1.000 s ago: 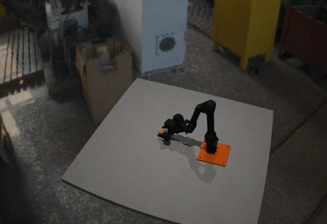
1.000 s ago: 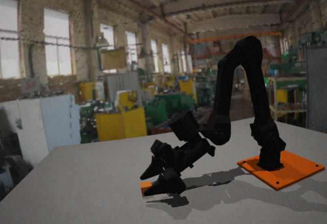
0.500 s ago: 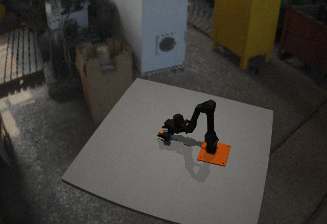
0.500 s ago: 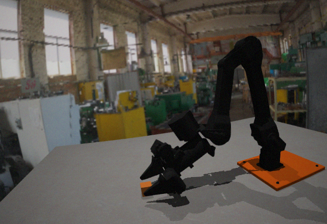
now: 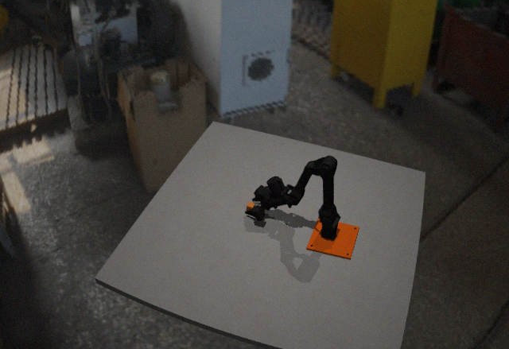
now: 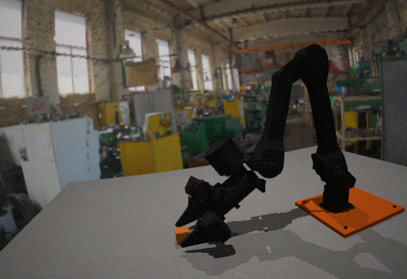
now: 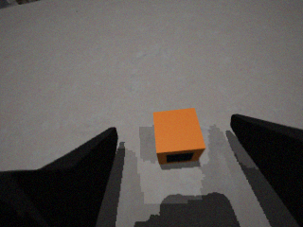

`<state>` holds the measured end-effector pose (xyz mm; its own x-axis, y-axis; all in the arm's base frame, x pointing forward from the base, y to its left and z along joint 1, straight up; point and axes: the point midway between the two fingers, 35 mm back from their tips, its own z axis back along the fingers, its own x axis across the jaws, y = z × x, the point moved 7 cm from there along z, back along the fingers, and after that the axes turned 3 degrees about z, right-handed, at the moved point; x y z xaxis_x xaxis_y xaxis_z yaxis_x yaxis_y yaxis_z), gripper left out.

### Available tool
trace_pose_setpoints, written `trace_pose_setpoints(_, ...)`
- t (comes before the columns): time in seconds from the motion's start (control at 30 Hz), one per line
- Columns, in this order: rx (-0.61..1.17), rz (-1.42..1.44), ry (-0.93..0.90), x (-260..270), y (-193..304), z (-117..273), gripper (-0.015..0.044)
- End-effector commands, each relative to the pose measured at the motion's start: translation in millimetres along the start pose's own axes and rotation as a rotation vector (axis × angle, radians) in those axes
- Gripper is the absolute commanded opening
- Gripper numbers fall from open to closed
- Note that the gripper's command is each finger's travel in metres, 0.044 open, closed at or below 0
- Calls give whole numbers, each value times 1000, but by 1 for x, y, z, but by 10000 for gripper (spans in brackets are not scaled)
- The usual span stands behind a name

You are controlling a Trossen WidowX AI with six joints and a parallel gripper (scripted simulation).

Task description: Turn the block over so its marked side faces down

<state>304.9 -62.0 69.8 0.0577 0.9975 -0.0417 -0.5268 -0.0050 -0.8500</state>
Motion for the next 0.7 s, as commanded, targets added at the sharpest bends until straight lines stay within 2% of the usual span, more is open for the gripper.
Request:
trace_pose_setpoints(0.0,99,-1,1,-3,-25,-3,440)
trace_pose_setpoints(0.13,255,-1,-7,-5,-51,8,440)
trace_pose_setpoints(0.33,465,3,-20,-4,-85,49,440)
trace_pose_setpoints(0.67,471,3,-21,-4,-86,51,440)
